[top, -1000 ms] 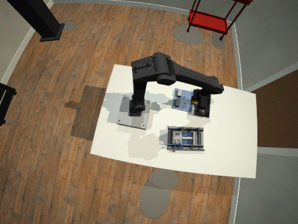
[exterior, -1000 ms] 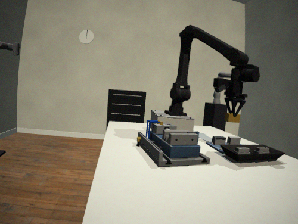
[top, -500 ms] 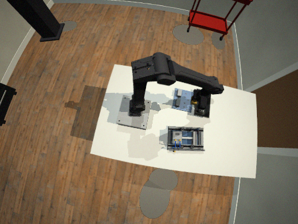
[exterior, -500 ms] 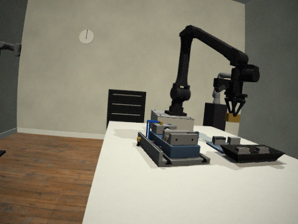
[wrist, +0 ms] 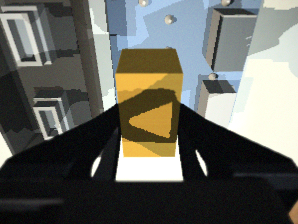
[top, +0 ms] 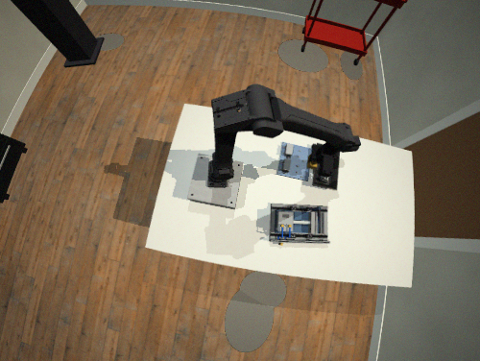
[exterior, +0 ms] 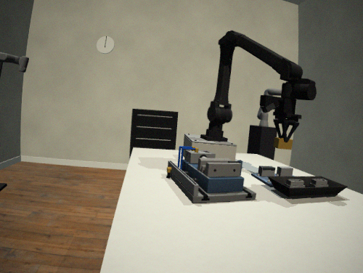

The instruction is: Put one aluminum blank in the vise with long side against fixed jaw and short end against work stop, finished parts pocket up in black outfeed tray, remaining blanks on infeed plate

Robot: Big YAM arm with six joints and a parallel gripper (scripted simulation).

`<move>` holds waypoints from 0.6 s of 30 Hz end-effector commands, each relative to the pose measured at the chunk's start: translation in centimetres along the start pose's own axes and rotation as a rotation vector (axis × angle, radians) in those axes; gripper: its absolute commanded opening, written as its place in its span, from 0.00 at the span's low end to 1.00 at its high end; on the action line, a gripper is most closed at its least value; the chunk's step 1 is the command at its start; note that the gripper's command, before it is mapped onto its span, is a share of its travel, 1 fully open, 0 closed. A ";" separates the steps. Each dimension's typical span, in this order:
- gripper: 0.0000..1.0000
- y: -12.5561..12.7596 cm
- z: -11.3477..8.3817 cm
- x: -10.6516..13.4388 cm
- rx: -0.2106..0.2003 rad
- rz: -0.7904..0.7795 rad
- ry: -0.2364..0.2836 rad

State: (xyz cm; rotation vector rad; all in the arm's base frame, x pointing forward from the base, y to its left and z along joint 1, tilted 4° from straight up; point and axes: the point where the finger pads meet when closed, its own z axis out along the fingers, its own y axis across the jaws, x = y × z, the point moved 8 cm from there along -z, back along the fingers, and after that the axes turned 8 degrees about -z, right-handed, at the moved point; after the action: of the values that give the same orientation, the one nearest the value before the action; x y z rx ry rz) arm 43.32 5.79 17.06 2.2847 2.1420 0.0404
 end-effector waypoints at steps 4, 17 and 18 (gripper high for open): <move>0.00 2.3 -4.5 0.9 -0.099 0.004 0.019; 0.00 2.3 -4.3 0.9 -0.099 0.001 0.019; 0.00 2.3 -4.3 0.9 -0.099 0.001 0.019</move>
State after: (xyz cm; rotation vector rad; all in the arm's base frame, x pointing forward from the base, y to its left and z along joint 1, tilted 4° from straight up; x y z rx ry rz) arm 43.32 5.79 17.06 2.2847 2.1420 0.0404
